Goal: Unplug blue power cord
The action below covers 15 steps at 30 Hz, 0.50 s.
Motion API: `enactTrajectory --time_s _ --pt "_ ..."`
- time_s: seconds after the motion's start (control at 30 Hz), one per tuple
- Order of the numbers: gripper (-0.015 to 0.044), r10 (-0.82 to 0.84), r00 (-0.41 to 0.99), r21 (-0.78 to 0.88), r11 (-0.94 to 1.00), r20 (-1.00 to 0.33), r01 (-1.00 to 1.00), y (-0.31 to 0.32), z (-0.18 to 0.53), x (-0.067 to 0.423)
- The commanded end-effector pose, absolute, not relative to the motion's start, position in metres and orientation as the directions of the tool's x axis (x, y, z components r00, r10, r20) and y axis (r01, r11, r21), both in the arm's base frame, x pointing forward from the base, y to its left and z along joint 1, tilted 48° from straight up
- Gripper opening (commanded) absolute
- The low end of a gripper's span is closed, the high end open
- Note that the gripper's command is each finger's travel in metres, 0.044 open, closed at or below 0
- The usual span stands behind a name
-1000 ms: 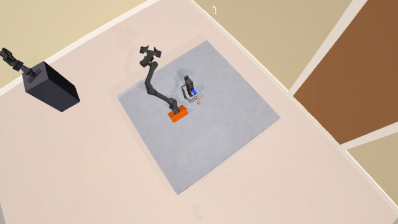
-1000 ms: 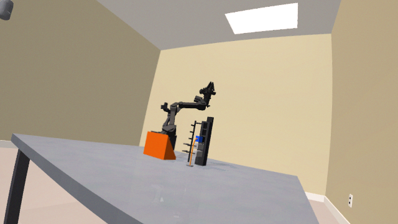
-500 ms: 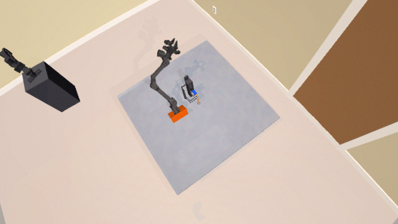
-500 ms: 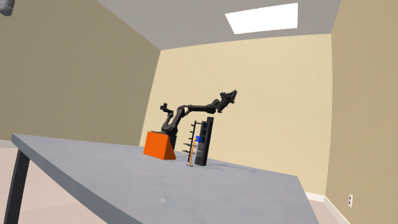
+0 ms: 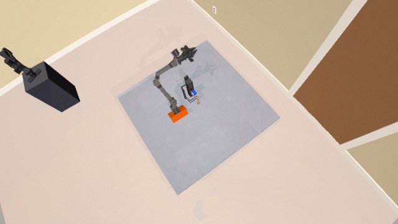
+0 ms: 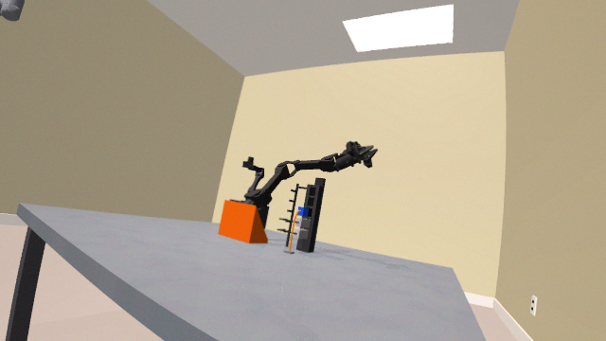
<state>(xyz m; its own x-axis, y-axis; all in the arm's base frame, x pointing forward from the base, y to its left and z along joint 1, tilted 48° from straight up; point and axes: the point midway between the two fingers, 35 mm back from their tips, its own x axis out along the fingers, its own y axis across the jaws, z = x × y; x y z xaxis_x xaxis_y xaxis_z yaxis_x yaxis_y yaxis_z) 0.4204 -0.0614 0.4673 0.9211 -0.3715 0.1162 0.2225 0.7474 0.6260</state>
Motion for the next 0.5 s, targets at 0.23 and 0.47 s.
enactTrajectory --time_s 0.23,0.47 --pt "0.0160 -0.215 0.842 0.506 0.717 -0.494 0.480 -0.087 0.281 0.451" --pt "0.0160 -0.027 0.587 0.445 0.624 -0.809 0.642 -0.094 0.174 0.415"
